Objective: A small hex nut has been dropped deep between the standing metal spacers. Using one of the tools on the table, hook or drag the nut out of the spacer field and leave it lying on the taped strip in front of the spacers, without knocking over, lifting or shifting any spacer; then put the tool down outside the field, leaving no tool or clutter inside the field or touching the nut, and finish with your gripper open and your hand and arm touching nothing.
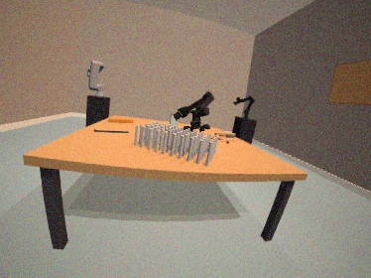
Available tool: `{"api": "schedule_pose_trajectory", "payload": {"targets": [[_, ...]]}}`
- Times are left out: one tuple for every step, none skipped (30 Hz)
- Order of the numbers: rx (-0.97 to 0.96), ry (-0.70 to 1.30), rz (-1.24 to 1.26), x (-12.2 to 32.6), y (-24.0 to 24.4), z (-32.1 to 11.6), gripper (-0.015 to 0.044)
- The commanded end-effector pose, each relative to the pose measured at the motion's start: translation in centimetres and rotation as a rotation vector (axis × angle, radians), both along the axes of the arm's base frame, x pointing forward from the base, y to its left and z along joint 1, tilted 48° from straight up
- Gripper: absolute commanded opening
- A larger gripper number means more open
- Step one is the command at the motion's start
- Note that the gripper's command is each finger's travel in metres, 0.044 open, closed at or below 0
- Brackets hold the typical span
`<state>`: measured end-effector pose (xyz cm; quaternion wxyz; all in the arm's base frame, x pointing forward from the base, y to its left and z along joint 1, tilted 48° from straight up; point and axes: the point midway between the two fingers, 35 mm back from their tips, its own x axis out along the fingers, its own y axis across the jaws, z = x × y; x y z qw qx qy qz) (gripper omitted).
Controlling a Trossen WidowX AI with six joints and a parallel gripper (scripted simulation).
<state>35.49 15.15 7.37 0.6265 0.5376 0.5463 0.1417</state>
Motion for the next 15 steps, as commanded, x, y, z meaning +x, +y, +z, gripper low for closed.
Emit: {"api": "schedule_pose_trajectory", "payload": {"targets": [[0.001, 0.003, -0.004, -0.37, 0.04, 0.13, 0.0], [0.001, 0.003, -0.004, -0.42, 0.05, 0.15, 0.0], [0.001, 0.003, -0.004, -0.48, 0.07, 0.17, 0.0], [0.001, 0.003, -0.004, -0.53, 0.09, 0.19, 0.0], [0.001, 0.003, -0.004, -0.59, 0.11, 0.21, 0.0], [0.001, 0.003, -0.004, -0.64, 0.12, 0.23, 0.0], [0.001, 0.003, -0.004, -0.7, 0.14, 0.25, 0.0], [0.001, 0.003, -0.004, -0.75, 0.16, 0.27, 0.0], [0.001, 0.003, -0.004, -0.81, 0.18, 0.29, 0.0], [0.001, 0.003, -0.004, -0.86, 0.19, 0.31, 0.0], [0.001, 0.003, -0.004, -0.92, 0.21, 0.33, 0.0], [0.001, 0.003, -0.004, -0.97, 0.23, 0.35, 0.0], [0.001, 0.003, -0.004, -1.03, 0.25, 0.37, 0.0], [0.001, 0.003, -0.004, -1.08, 0.26, 0.39, 0.0], [0.001, 0.003, -0.004, -1.14, 0.28, 0.41, 0.0]]}}
